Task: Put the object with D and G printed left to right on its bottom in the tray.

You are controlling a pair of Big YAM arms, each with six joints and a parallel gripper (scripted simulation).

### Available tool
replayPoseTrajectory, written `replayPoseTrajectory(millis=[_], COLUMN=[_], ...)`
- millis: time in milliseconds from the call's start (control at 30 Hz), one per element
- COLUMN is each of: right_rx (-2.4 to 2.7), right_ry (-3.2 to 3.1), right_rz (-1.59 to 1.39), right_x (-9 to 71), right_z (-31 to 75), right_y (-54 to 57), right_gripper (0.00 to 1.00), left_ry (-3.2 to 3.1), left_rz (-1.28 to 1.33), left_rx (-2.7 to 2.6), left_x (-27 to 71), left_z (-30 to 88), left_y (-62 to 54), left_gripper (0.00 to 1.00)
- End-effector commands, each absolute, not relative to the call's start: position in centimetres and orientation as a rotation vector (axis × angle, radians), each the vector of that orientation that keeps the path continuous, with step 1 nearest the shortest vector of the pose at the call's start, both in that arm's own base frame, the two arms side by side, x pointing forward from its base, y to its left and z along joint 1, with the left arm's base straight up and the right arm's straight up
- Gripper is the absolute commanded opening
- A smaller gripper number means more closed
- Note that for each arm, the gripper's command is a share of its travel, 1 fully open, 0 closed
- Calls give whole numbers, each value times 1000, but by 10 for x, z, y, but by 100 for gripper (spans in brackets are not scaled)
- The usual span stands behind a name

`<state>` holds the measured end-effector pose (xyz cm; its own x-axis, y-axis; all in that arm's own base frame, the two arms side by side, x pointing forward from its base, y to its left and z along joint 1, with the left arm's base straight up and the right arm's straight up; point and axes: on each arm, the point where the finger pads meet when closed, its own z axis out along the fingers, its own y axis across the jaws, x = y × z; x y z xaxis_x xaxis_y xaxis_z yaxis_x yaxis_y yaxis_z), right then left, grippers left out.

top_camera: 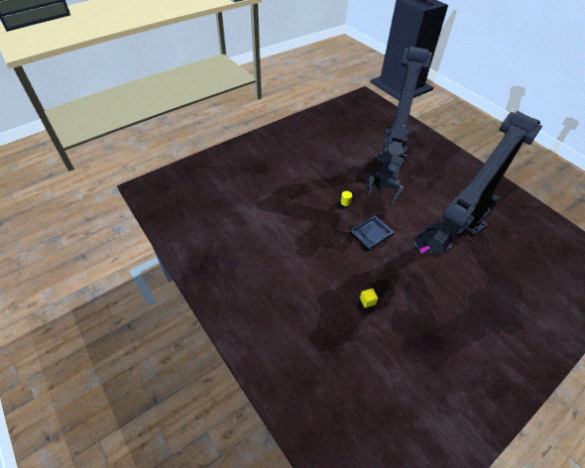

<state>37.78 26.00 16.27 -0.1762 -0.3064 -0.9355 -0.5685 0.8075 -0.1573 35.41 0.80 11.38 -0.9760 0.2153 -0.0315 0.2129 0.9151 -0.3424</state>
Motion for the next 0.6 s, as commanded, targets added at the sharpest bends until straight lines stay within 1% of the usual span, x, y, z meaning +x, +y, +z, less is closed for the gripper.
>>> replayPoseTrajectory(millis=[0, 67, 133, 567], right_rx=[-548, -489, -489, -171], right_ry=[1731, 1765, 1765, 1944], right_rz=[132, 153, 153, 451], right_x=[465, 479, 479, 515], right_z=[195, 195, 195, 227], right_y=[221, 210, 210, 196], right_gripper=[100, 100, 100, 100], left_ry=[-3091, -3075, -3075, -2915], left_rz=[719, 792, 792, 1321], left_rx=[-365, -365, -365, -355], left_x=[386, 387, 387, 394], left_z=[159, 165, 165, 214], left_y=[-16, -25, -25, -92], left_gripper=[41, 41, 41, 41])
